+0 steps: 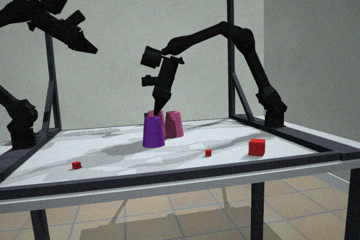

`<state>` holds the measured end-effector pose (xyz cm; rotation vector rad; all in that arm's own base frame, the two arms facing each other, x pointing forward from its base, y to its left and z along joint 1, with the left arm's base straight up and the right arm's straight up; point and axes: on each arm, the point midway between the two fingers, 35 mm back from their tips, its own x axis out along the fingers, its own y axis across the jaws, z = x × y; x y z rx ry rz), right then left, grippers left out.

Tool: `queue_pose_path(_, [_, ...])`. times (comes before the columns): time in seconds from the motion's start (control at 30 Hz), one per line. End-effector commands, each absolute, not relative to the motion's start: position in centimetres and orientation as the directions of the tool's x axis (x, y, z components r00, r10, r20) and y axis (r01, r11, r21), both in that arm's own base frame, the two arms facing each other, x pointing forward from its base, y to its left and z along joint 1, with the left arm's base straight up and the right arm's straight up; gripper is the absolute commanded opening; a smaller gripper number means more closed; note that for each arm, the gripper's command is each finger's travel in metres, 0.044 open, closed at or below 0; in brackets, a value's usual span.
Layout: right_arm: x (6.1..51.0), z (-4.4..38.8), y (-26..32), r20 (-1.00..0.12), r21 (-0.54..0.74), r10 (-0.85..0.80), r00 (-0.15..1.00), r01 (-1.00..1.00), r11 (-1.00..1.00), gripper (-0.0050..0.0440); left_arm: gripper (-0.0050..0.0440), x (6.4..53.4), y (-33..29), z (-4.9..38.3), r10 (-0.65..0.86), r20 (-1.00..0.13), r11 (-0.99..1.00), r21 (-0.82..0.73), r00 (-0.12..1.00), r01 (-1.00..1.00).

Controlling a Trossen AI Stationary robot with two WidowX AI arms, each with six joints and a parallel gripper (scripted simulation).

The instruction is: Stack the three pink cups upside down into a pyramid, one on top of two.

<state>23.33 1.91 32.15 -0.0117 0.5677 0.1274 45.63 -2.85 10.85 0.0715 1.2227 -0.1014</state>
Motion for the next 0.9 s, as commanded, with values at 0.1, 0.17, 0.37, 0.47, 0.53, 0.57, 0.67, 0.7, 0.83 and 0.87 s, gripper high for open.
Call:
queue_pose_path(0.1, [23.2,32.9,2.0,-0.517,0.025,0.12,0.848,-0.125,0.992,0.04,0.0195,45.8,-2.9,12.0,-0.042,-0.93,0.993,0.002,0.366,0.118])
queue_pose_path(0.17, [23.2,32.9,2.0,-0.517,0.025,0.12,0.848,-0.125,0.992,0.04,0.0158,45.8,-2.9,12.0,-0.042,-0.93,0.993,0.002,0.366,0.118])
queue_pose_path(0.37, [22.8,33.8,1.2,-0.503,0.025,0.08,0.861,-0.077,0.997,0.04,0.0224,46.0,-2.9,13.0,-0.044,-0.924,0.993,0.002,0.38,0.119])
queue_pose_path(0.47, [22.7,34.0,1.1,-0.501,0.025,0.072,0.863,-0.069,0.997,0.04,0.0224,46.0,-2.9,13.2,-0.044,-0.923,0.993,0.002,0.382,0.119])
queue_pose_path(0.53, [22.6,34.4,0.8,-0.497,0.024,0.058,0.866,-0.054,0.998,0.04,0.0224,46.0,-2.9,13.8,-0.044,-0.921,0.993,0.003,0.387,0.119])
queue_pose_path(0.57, [22.5,34.6,0.7,-0.496,0.023,0.053,0.867,-0.048,0.999,0.04,0.0224,46.0,-2.9,14.2,-0.044,-0.92,0.993,0.004,0.39,0.121])
queue_pose_path(0.67, [22.2,35.1,0.5,-0.491,0.022,0.041,0.87,-0.035,0.999,0.04,0.0224,45.9,-2.9,15.0,-0.044,-0.92,0.993,0.004,0.39,0.121])
queue_pose_path(0.7, [22.2,35.2,0.4,-0.49,0.021,0.039,0.871,-0.032,0.999,0.04,0.0224,45.9,-2.9,15.2,-0.044,-0.92,0.993,0.004,0.389,0.121])
queue_pose_path(0.83, [21.9,35.8,0.3,-0.482,0.016,0.038,0.875,-0.034,0.999,0.04,0.0224,46.0,-2.9,16.0,-0.043,-0.926,0.993,0.003,0.376,0.121])
queue_pose_path(0.87, [21.8,36.0,0.3,-0.48,0.016,0.039,0.876,-0.036,0.999,0.04,0.0224,46.0,-2.9,16.2,-0.043,-0.927,0.993,0.002,0.373,0.121])
